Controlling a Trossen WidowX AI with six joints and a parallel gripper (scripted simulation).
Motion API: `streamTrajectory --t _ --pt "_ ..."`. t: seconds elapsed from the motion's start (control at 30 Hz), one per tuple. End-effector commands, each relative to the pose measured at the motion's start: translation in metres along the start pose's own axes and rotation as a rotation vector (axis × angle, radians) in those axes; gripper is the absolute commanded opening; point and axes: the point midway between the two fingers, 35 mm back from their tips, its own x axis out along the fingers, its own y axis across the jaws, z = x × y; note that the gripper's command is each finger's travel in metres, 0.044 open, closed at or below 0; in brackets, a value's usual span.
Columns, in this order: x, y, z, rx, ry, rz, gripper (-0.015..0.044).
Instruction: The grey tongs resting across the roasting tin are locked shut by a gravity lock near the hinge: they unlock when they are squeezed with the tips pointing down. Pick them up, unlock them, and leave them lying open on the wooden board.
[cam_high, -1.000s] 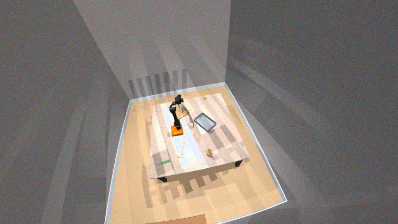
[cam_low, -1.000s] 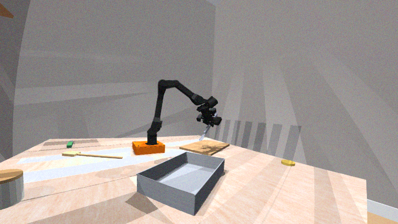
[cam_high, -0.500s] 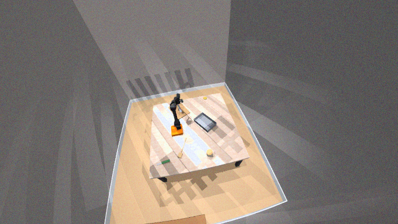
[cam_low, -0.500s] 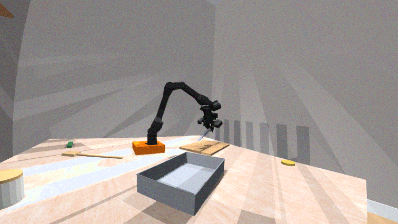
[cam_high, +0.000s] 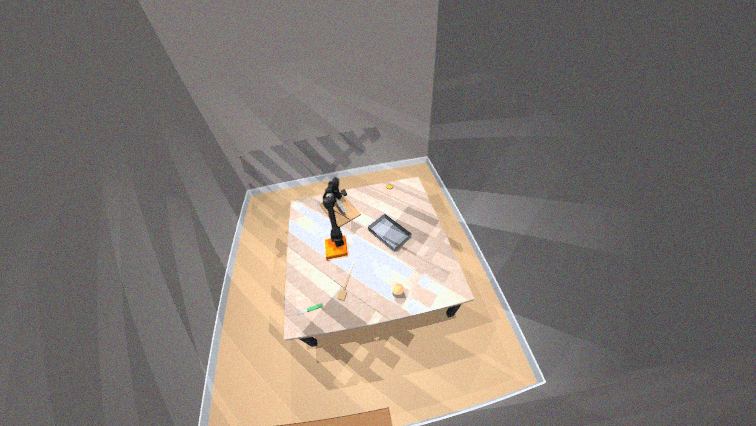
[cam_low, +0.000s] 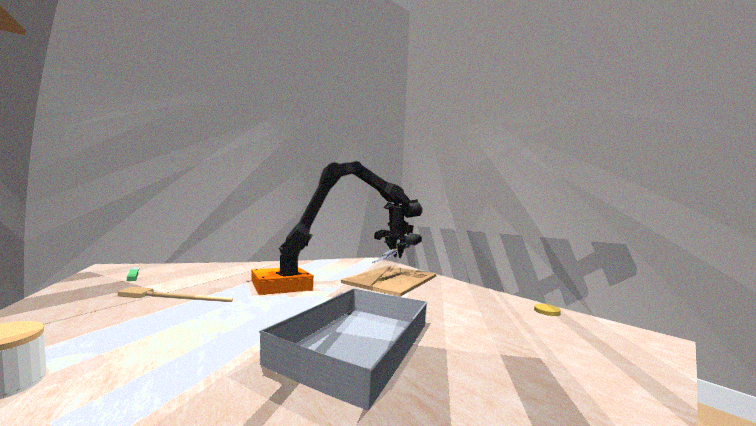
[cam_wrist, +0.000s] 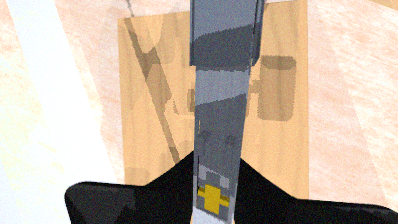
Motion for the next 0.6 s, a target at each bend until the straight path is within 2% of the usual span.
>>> streamTrajectory --t 0.0,0.27,0.57 --pt "0.0018 0.0009 -0.0011 -0.027 0.069 -0.013 -0.0150" --pt "0.0069 0.0056 -0.0085 -0.073 0.217 -0.023 -0.0150" --pt "0.0072 0.0060 -0.0091 -0.077 0.229 -0.024 -0.0150"
